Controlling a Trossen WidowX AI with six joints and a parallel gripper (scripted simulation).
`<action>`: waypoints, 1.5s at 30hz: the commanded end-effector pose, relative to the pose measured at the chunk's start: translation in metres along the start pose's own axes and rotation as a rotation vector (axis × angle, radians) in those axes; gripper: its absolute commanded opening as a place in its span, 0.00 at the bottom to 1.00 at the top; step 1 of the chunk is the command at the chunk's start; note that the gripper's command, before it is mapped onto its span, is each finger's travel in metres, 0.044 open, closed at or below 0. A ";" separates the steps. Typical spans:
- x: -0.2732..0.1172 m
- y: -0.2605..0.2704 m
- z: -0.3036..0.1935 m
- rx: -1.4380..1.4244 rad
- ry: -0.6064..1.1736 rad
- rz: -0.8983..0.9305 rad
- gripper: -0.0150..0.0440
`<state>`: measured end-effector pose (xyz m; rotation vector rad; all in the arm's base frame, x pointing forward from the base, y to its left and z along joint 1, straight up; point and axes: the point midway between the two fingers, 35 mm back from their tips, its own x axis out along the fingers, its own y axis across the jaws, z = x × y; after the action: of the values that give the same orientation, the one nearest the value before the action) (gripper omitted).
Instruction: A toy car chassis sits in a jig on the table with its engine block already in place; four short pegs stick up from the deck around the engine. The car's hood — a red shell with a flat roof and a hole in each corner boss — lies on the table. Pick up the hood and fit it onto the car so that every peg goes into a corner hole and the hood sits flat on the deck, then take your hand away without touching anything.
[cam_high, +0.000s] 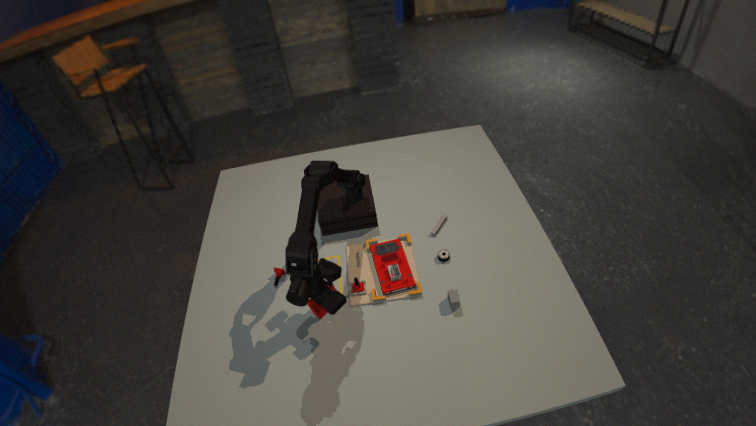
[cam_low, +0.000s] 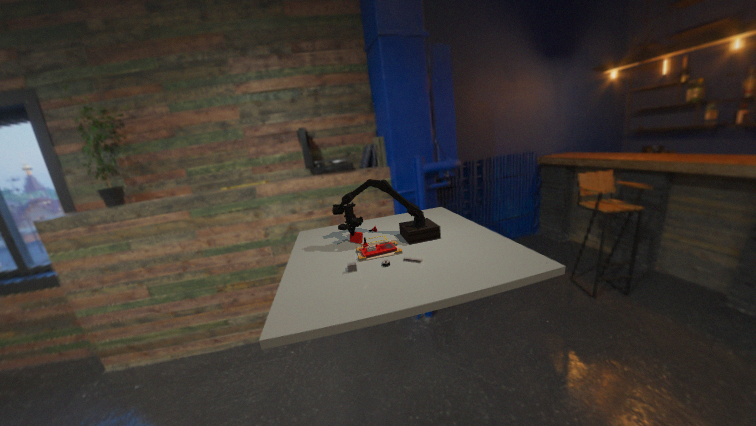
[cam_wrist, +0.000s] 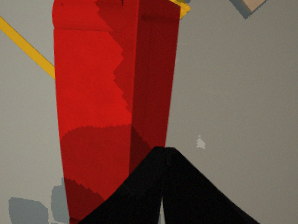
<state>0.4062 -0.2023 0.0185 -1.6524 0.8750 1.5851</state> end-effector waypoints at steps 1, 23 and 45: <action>0.000 0.004 0.000 -0.001 0.002 0.003 0.25; -0.004 0.017 0.000 -0.001 0.002 0.004 0.25; -0.077 0.013 -0.001 -0.002 0.009 -0.004 0.25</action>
<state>0.3924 -0.2090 0.0944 -1.6596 0.8745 1.5809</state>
